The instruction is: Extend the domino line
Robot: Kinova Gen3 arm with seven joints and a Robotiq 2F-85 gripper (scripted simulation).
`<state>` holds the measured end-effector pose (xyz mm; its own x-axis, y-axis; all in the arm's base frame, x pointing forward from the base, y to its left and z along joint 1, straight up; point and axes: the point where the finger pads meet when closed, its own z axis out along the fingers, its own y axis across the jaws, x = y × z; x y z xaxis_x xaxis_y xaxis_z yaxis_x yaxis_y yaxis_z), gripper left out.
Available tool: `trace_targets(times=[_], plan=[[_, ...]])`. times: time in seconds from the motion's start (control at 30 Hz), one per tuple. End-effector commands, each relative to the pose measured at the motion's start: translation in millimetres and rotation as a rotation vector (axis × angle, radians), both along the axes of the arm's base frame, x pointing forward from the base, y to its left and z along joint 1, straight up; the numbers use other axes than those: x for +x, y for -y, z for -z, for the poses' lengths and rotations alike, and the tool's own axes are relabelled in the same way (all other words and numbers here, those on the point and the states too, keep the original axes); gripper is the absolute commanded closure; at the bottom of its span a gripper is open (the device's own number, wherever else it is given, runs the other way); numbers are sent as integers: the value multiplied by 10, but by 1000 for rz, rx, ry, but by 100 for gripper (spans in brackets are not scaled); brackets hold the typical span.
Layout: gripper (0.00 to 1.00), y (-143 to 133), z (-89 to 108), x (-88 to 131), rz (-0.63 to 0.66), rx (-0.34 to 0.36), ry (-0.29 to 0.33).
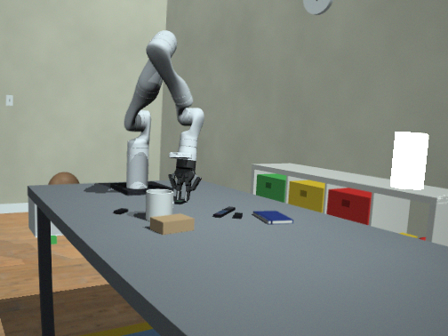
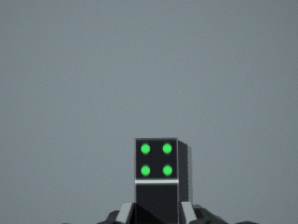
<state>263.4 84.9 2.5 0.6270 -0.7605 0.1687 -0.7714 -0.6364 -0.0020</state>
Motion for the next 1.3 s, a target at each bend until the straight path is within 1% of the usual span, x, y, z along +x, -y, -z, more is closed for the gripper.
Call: trace_targets(times=[0.0, 0.4, 0.43, 1.27], plan=[[67, 5, 12, -2, -2, -2, 1], [67, 5, 12, -2, -2, -2, 1], [53, 5, 12, -2, -2, -2, 1], [53, 5, 12, -2, -2, -2, 1]])
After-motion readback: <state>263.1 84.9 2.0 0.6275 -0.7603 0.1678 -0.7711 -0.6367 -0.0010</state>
